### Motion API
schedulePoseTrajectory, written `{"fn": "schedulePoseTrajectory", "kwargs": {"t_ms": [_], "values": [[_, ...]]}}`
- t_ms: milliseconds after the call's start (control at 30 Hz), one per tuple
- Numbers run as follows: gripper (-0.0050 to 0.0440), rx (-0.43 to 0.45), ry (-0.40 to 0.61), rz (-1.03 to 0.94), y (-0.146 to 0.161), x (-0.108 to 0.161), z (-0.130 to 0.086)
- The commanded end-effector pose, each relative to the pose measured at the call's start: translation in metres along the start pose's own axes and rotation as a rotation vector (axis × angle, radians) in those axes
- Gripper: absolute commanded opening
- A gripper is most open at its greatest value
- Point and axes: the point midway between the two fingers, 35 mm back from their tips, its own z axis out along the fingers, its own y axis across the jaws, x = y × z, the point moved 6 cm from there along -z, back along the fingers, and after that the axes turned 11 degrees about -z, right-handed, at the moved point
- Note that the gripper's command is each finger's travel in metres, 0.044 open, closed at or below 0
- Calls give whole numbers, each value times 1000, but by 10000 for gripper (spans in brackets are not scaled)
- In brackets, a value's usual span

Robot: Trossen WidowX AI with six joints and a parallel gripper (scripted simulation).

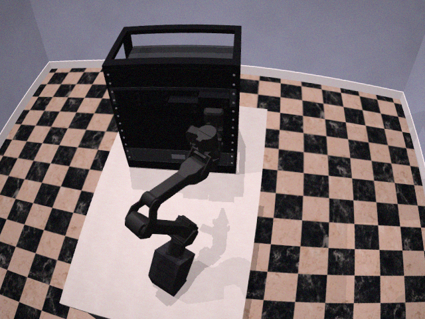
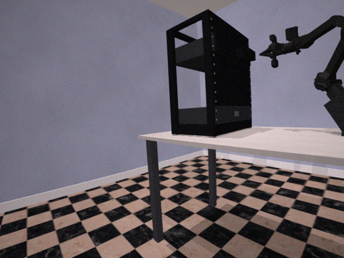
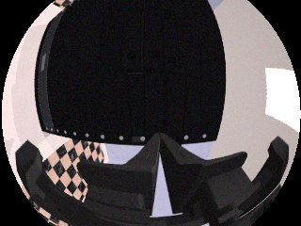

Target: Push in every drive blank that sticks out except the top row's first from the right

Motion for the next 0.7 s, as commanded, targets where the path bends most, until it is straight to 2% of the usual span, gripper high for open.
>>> {"fn": "schedulePoseTrajectory", "kwargs": {"t_ms": [0,667], "values": [[0,14,3,-10,-6,-1,-1],[0,15,3,-9,-6,-3,-1]]}}
